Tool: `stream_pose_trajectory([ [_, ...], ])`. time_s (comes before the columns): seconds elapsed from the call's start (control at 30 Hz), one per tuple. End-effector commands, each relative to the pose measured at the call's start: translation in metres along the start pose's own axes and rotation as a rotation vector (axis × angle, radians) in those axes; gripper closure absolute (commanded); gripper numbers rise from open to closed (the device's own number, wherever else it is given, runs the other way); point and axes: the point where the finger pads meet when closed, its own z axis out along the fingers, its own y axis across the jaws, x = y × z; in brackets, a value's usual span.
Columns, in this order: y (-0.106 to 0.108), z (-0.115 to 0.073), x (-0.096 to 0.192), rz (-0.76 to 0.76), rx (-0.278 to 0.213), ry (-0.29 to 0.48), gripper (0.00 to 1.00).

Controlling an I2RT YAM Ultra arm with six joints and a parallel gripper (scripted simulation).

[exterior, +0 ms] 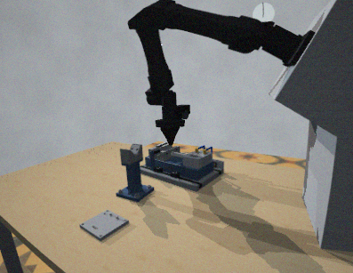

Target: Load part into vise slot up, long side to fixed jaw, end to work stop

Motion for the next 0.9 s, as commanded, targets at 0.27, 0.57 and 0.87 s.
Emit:
stream_pose_trajectory([
  [0.27, 0.0124, -0.0026, -0.0092, 0.007, -0.013, -0.024, 1.0],
  [0.57, 0.0162, -0.0045, -0.0103, 0.004, -0.017, -0.026, 1.0],
  [0.87, 0.0162, -0.0046, -0.0103, 0.004, -0.017, -0.026, 1.0],
])
